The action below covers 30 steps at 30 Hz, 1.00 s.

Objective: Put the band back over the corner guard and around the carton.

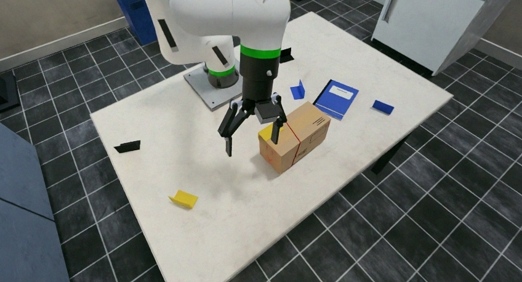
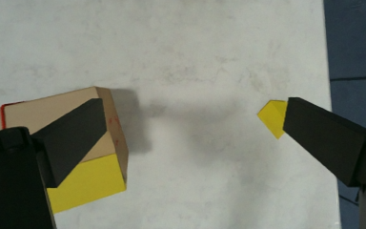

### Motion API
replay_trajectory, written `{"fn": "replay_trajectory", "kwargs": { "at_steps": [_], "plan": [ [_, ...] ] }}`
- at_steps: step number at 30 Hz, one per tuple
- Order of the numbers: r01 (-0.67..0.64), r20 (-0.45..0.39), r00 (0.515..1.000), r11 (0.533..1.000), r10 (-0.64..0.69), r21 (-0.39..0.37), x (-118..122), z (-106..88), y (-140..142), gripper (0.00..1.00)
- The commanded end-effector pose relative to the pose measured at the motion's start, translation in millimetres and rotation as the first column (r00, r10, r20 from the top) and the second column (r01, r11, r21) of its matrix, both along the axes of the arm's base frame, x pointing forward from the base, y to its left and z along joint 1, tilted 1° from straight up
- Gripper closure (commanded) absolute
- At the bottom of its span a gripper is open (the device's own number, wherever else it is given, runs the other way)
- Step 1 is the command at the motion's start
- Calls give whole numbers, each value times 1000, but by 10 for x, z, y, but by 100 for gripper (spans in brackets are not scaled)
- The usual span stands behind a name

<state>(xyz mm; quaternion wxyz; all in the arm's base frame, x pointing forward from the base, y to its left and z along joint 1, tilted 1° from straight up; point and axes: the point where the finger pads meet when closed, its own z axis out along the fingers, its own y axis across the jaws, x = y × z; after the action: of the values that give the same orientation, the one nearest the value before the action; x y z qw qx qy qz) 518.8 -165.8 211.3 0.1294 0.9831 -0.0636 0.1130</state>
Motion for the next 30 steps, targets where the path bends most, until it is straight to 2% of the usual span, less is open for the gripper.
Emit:
{"fn": "replay_trajectory", "kwargs": {
  "at_steps": [1,4,7,9,14,20,30],
  "plan": [
    [-65,-79,994,993,73,98,-203,-34,667,0],
    [-101,-119,986,983,120,153,-367,-30,1089,0],
    [-129,-149,976,972,160,197,-487,-11,1352,0],
    [-129,-149,976,972,160,197,-487,-11,1352,0],
    [-159,-179,962,956,206,245,-631,22,1635,0],
    [-174,-194,954,947,230,269,-708,44,1774,0],
    [-176,-196,953,946,233,272,-718,47,1792,0]
  ]
}}
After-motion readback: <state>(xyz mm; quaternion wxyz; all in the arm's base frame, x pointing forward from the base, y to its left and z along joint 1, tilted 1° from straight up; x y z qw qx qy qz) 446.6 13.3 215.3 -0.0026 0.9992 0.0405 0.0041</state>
